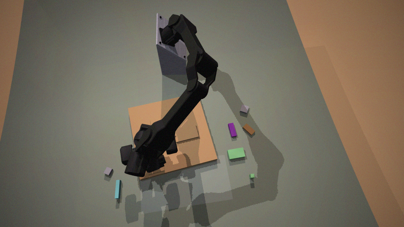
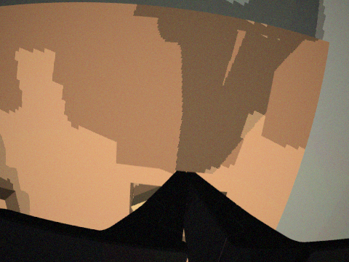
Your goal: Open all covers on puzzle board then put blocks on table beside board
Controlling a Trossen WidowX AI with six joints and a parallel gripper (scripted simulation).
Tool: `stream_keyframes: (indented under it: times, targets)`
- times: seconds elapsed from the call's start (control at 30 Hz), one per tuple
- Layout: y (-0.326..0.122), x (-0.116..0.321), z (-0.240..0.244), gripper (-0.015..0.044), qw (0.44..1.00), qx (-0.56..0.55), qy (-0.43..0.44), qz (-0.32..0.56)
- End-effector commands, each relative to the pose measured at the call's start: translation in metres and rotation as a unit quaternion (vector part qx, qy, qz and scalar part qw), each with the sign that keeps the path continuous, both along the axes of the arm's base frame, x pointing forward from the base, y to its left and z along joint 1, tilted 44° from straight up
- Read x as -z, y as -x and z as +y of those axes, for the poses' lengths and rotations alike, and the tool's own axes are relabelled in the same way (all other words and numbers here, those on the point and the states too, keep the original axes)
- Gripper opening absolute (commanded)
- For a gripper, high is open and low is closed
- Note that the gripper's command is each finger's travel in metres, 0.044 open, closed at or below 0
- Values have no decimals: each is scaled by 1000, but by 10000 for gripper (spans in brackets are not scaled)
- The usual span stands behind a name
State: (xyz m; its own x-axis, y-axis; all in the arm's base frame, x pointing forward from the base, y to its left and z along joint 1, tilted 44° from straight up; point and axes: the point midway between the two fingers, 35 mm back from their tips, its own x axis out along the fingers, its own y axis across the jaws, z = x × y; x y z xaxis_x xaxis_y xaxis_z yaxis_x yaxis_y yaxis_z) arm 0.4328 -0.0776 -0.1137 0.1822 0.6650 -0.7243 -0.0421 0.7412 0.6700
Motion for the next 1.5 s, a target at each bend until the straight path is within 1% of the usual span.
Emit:
stream_keyframes:
  times: [0.0,0.93,0.97,1.2,1.47]
  targets:
    - [-2,-6,-5,0,1000,-1,0,-6]
    - [0,-33,-30,0,1000,-1,1,-6]
    - [1,-30,-25,0,1000,4,-3,-2]
    - [15,-51,-7,0,991,98,-27,85]
    - [39,-75,18,0,956,214,-56,193]
